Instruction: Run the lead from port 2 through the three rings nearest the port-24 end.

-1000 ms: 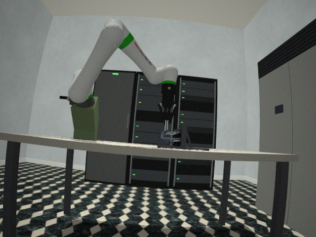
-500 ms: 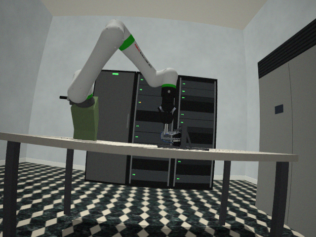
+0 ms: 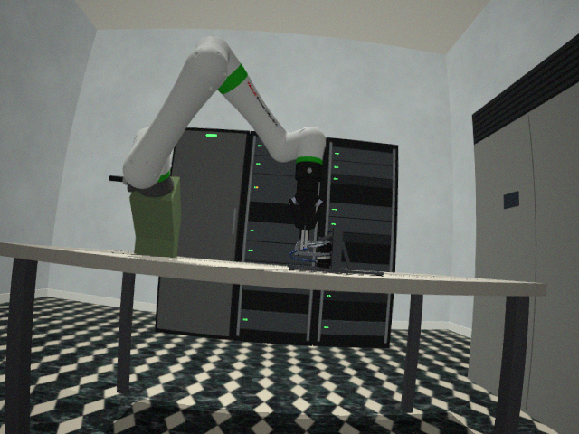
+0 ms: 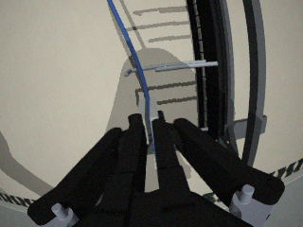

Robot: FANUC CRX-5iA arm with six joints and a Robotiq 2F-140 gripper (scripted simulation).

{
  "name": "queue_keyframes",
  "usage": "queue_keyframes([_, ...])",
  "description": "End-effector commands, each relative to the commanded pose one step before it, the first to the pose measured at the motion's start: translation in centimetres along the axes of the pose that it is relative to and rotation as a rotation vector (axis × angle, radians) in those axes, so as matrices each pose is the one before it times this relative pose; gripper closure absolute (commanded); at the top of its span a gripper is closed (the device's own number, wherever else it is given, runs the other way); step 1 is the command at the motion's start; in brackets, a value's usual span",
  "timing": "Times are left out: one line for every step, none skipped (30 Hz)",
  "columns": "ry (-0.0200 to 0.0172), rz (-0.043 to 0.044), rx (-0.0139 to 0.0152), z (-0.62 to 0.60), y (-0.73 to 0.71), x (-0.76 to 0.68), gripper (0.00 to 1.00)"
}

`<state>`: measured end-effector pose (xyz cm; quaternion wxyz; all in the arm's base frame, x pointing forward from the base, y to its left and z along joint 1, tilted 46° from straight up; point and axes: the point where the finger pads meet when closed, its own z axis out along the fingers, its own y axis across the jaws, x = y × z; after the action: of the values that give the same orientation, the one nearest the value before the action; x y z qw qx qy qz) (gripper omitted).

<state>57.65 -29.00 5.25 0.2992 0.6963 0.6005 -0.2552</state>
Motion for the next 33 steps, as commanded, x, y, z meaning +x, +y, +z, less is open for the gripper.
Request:
queue_keyframes([0.00002, 0.00013, -0.00049, 0.074, 0.024, -0.002, 1.00])
queue_keyframes([0.00000, 0.00000, 0.00000, 0.000, 0.000, 0.000, 1.00])
queue_keyframes([0.00000, 0.00000, 0.00000, 0.000, 0.000, 0.000, 1.00])
queue_keyframes([0.00000, 0.00000, 0.00000, 0.014, 0.000, 0.000, 1.00])
queue_keyframes([0.00000, 0.00000, 0.00000, 0.010, 0.000, 0.000, 1.00])
queue_keyframes([0.00000, 0.00000, 0.00000, 0.007, 0.000, 0.000, 1.00])
queue_keyframes([0.00000, 0.00000, 0.00000, 0.004, 0.000, 0.000, 1.00])
queue_keyframes([0.00000, 0.00000, 0.00000, 0.002, 0.000, 0.000, 1.00])
queue_keyframes([0.00000, 0.00000, 0.00000, 0.001, 0.000, 0.000, 1.00])
queue_keyframes([0.00000, 0.00000, 0.00000, 0.000, 0.000, 0.000, 1.00])
queue_keyframes([0.00000, 0.00000, 0.00000, 0.000, 0.000, 0.000, 1.00])
queue_keyframes([0.00000, 0.00000, 0.00000, 0.000, 0.003, 0.000, 1.00])
queue_keyframes([0.00000, 0.00000, 0.00000, 0.000, 0.008, 0.000, 1.00])
queue_keyframes([0.00000, 0.00000, 0.00000, 0.000, 0.014, 0.000, 1.00])
queue_keyframes([0.00000, 0.00000, 0.00000, 0.000, 0.022, 0.000, 1.00])
queue_keyframes([0.00000, 0.00000, 0.00000, 0.000, 0.032, 0.000, 1.00])
queue_keyframes([0.00000, 0.00000, 0.00000, 0.000, 0.042, 0.000, 1.00])
queue_keyframes([0.00000, 0.00000, 0.00000, 0.000, 0.053, 0.000, 1.00])
queue_keyframes([0.00000, 0.00000, 0.00000, 0.000, 0.000, 0.000, 1.00])
queue_keyframes([0.00000, 0.00000, 0.00000, 0.000, 0.000, 0.000, 1.00])
queue_keyframes([0.00000, 0.00000, 0.00000, 0.000, 0.064, 0.000, 1.00])
queue_keyframes([0.00000, 0.00000, 0.00000, 0.000, 0.076, 0.000, 1.00])
queue_keyframes([0.00000, 0.00000, 0.00000, 0.000, 0.088, 0.000, 1.00])
queue_keyframes([0.00000, 0.00000, 0.00000, 0.000, 0.099, 0.000, 1.00])
queue_keyframes([0.00000, 0.00000, 0.00000, 0.000, 0.110, 0.000, 1.00])
queue_keyframes([0.00000, 0.00000, 0.00000, 0.000, 0.120, 0.000, 1.00])
queue_keyframes([0.00000, 0.00000, 0.00000, 0.000, 0.130, 0.000, 1.00])
queue_keyframes([0.00000, 0.00000, 0.00000, 0.000, 0.138, 0.000, 1.00])
queue_keyframes([0.00000, 0.00000, 0.00000, 0.000, 0.146, 0.000, 1.00])
queue_keyframes([0.00000, 0.00000, 0.00000, 0.000, 0.153, 0.000, 1.00])
queue_keyframes([0.00000, 0.00000, 0.00000, 0.000, 0.158, 0.000, 1.00])
queue_keyframes([0.00000, 0.00000, 0.00000, 0.000, 0.162, 0.000, 1.00])
queue_keyframes([0.00000, 0.00000, 0.00000, 0.000, 0.165, 0.000, 1.00])
